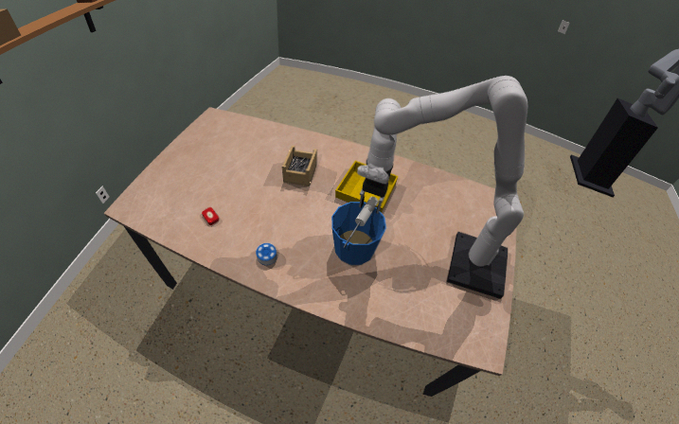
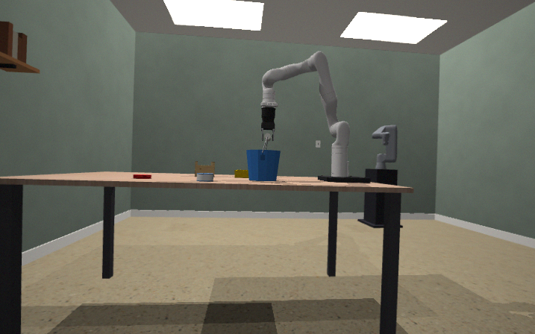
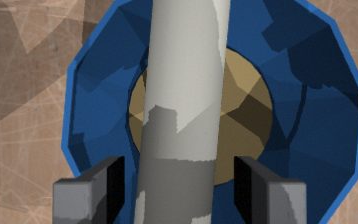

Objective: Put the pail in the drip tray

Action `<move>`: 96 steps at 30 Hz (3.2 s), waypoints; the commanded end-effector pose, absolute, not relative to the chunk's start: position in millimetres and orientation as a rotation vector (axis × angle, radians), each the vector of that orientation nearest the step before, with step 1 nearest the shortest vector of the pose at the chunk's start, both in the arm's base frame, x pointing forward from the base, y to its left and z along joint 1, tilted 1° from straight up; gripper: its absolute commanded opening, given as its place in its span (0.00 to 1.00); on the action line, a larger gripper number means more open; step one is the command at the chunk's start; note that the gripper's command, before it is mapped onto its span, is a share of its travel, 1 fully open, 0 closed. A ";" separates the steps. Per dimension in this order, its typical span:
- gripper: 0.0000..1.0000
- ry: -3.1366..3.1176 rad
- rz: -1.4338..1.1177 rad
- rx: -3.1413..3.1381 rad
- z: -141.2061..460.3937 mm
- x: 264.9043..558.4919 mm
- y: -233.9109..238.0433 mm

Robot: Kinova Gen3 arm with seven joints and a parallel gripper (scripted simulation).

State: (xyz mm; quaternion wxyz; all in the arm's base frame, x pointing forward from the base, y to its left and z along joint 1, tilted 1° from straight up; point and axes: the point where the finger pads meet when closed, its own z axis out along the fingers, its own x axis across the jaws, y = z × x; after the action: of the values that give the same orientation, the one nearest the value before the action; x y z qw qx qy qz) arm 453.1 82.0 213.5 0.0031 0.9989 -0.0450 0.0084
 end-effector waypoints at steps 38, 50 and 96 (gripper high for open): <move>1.00 -0.138 0.027 3.138 211.0 453.5 83.3; 0.00 -0.138 0.026 3.138 211.1 453.4 83.3; 0.00 -0.139 0.024 3.138 219.9 452.3 83.1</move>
State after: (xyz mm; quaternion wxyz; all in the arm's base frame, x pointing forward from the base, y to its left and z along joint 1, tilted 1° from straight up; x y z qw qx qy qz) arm 450.7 81.9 213.0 0.0038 0.9990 -0.0447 0.0037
